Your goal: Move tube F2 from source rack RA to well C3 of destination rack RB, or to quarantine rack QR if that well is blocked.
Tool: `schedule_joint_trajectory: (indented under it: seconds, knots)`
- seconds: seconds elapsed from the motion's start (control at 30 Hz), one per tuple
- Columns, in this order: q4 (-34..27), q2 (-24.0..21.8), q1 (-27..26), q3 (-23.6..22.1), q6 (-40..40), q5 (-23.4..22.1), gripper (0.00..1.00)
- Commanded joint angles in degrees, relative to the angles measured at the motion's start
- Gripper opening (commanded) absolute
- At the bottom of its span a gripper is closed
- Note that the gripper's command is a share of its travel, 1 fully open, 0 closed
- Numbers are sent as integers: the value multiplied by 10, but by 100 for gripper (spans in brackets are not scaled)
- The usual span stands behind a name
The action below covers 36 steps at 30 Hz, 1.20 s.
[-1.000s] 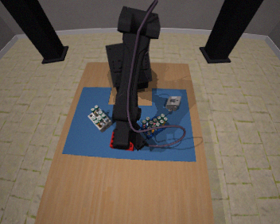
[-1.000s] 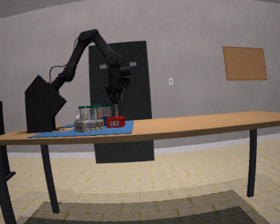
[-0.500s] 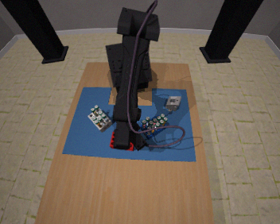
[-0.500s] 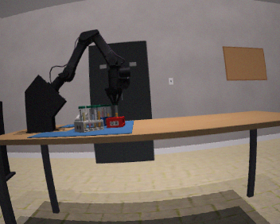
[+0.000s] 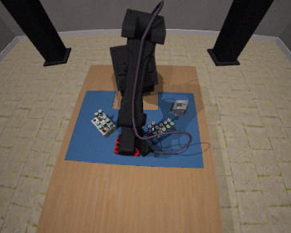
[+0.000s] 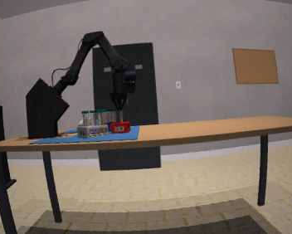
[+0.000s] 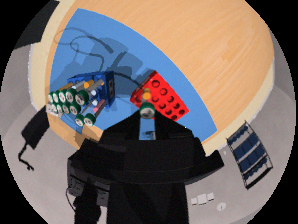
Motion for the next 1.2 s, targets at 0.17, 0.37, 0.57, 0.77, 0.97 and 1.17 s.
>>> schedule_joint_trajectory:
  seconds: [0.17, 0.37, 0.57, 0.77, 0.97, 1.17]
  knots:
    - [1, -3, 1, 2, 1, 0, 0]
    - [1, -3, 1, 2, 1, 0, 24]
    - [1, -3, 1, 2, 1, 0, 24]
    - [1, -3, 1, 2, 1, 0, 30]
    - [1, -3, 1, 2, 1, 0, 30]
    - [1, -3, 1, 2, 1, 0, 30]
